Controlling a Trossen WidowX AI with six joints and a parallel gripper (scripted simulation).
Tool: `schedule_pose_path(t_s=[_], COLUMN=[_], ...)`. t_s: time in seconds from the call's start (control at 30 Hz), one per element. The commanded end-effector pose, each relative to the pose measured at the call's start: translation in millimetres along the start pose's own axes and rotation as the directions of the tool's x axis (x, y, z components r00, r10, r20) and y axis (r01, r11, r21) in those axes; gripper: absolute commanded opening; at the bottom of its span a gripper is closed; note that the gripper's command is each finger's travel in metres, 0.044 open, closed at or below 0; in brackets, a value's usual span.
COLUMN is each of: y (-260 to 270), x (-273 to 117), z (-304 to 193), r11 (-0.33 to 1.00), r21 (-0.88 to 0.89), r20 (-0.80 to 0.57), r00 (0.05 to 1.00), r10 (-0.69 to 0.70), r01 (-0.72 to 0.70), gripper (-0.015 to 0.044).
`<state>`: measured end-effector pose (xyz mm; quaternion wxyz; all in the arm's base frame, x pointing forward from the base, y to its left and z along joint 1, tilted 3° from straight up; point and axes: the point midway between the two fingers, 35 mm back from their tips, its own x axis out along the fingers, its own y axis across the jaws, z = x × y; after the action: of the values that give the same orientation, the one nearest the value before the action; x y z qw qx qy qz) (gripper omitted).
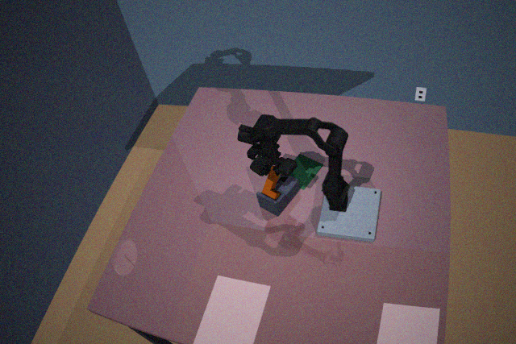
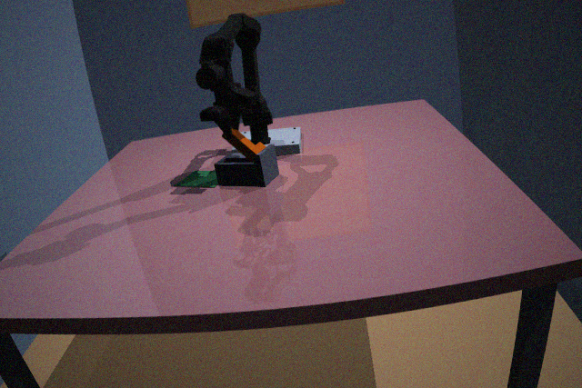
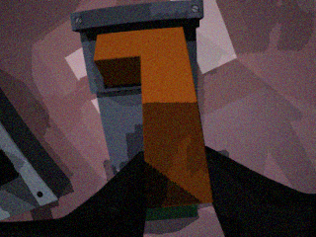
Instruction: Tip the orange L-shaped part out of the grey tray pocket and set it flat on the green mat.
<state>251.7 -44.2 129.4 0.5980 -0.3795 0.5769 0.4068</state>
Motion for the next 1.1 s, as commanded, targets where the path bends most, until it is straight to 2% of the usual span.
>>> schedule_pose_path(t_s=[0.0, 0.63, 1.07], y=[0.2, 0.5, 2.4], x=[-6.7, -23.8, -20.9], z=[0.8, -1.4, -46.1], r11=[1.000, 1.000, 1.000], r21=[-0.006, -0.006, -0.006], r20=[0.006, 0.006, 0.002], r00=[1.000, 1.000, 1.000], r10=[0.000, 0.000, 0.000], r01=[0.000, 0.000, 0.000], gripper=[0.0000, 0.0000, 0.0000])
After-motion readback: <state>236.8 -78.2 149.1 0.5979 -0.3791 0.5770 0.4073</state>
